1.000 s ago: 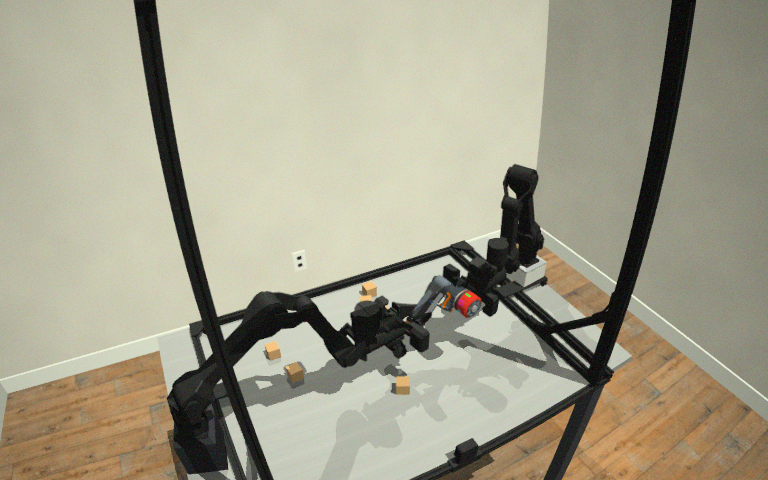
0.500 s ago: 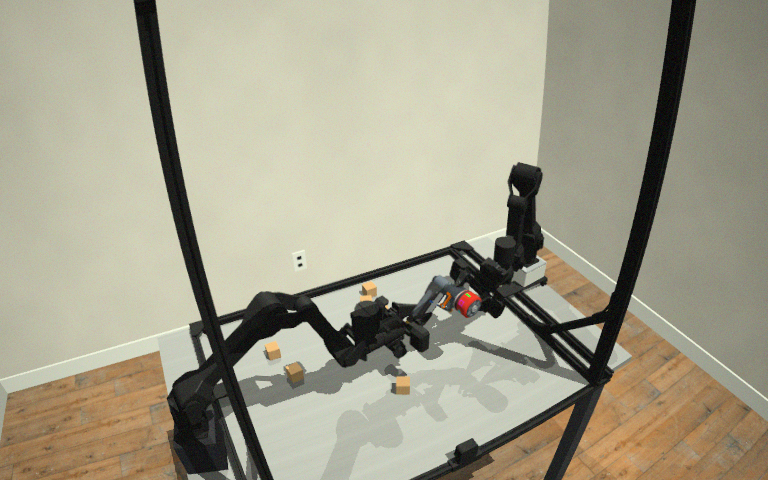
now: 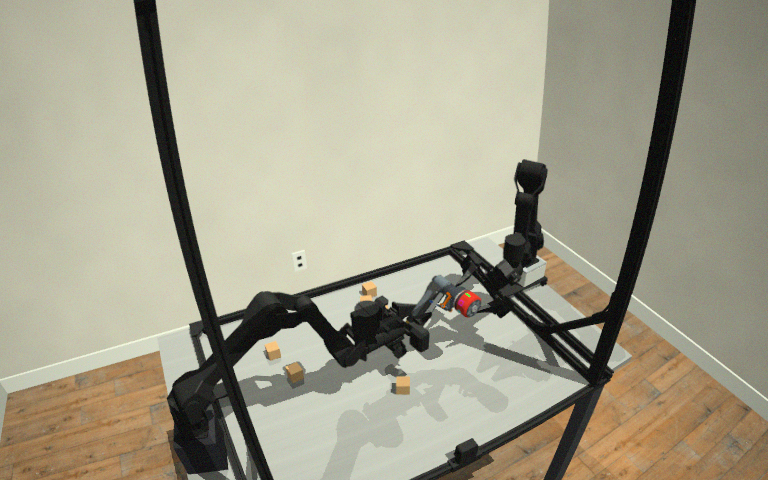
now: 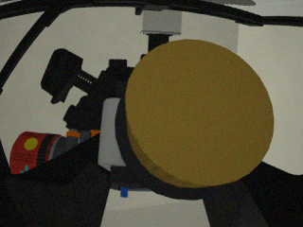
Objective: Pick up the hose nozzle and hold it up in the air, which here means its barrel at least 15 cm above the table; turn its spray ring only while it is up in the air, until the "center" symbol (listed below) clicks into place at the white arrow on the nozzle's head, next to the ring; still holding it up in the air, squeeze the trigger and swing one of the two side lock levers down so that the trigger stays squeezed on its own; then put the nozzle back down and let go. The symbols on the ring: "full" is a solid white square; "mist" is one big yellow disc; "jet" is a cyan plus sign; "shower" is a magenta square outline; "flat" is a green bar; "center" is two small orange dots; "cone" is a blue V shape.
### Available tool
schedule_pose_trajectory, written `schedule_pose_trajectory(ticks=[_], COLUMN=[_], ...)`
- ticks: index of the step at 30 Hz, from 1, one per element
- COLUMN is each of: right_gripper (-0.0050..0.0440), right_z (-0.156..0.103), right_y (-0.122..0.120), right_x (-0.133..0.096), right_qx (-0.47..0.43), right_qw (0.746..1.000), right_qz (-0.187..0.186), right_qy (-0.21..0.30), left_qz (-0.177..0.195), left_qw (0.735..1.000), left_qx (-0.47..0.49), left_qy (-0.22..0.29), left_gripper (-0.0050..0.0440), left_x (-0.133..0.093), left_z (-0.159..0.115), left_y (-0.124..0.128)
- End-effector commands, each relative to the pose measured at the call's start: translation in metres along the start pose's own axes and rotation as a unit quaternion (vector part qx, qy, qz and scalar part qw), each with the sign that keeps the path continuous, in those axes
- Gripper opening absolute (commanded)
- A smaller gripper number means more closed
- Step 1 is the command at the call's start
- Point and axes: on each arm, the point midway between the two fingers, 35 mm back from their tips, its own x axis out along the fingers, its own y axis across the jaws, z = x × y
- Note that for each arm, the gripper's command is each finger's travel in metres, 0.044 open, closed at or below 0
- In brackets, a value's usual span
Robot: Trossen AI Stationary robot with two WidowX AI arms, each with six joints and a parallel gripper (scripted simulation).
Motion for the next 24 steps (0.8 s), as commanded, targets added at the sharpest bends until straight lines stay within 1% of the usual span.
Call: schedule_pose_trajectory(ticks=[1, 6, 8, 11, 23, 24], right_gripper=[0.04, 0.04, 0.04, 0.04, 0.04, 0.04], right_z=[0.002, 0.003, 0.003, 0.004, 0.005, 0.005], right_y=[0.002, 0.004, 0.004, 0.005, 0.008, 0.008], right_x=[-0.011, -0.021, -0.021, -0.027, -0.052, -0.052], right_qx=[-0.049, -0.1, -0.1, -0.131, -0.254, -0.254], right_qw=[0.999, 0.995, 0.995, 0.991, 0.967, 0.967], right_qz=[0.0, 0.001, 0.001, 0.001, 0.002, 0.002], right_qy=[0.002, 0.004, 0.004, 0.005, 0.009, 0.009], left_qz=[0.001, 0.001, 0.001, 0.001, 0.001, 0.001], left_qw=[1.0, 1.0, 1.0, 1.0, 1.0, 1.0], left_qx=[-0.001, -0.001, -0.001, -0.001, -0.001, -0.001], left_qy=[0.007, 0.007, 0.007, 0.007, 0.007, 0.007], left_gripper=[0.0, 0.0, 0.0, 0.0, 0.0, 0.0], left_x=[0.001, 0.001, 0.001, 0.001, 0.001, 0.001], left_z=[-0.004, -0.004, -0.004, -0.004, -0.004, -0.004], left_y=[0.0, 0.0, 0.0, 0.0, 0.0, 0.0])
